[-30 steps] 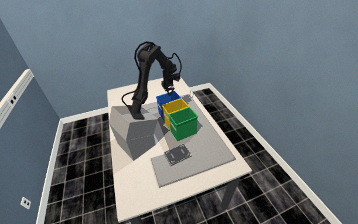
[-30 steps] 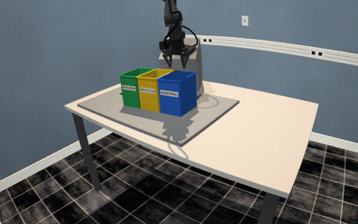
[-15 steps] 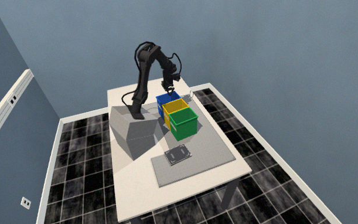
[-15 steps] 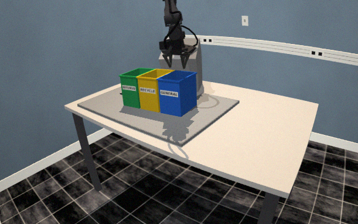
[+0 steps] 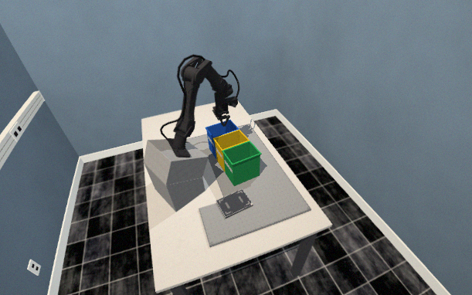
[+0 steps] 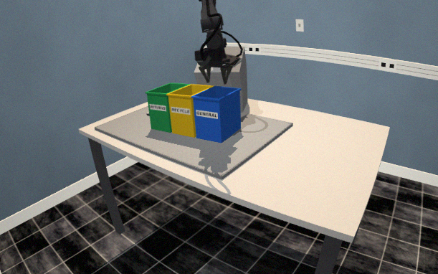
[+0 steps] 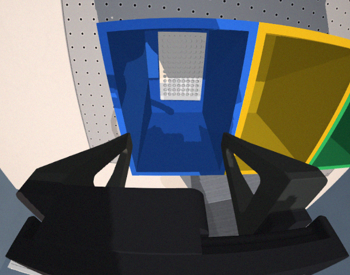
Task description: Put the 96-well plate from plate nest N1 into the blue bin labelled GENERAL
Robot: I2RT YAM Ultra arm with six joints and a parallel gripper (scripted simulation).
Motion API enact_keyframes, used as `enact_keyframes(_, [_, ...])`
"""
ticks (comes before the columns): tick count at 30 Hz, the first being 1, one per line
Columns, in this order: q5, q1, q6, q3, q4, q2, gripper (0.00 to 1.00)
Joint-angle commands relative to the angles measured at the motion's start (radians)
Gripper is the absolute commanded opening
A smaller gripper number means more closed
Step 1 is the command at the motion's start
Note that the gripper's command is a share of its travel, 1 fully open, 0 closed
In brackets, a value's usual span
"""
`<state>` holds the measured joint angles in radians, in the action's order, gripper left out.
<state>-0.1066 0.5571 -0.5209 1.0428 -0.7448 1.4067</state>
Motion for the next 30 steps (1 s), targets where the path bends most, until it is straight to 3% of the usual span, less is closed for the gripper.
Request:
enact_keyframes(1, [0.01, -0.024, 0.023, -0.008, -0.006, -0.051, 0.82])
enact_keyframes(11, [0.054, -0.126, 0.113, -0.142, 0.043, -0.141, 0.82])
enact_keyframes(30, [0.139, -0.311, 0.276, -0.266, 0.063, -0.247, 0.82])
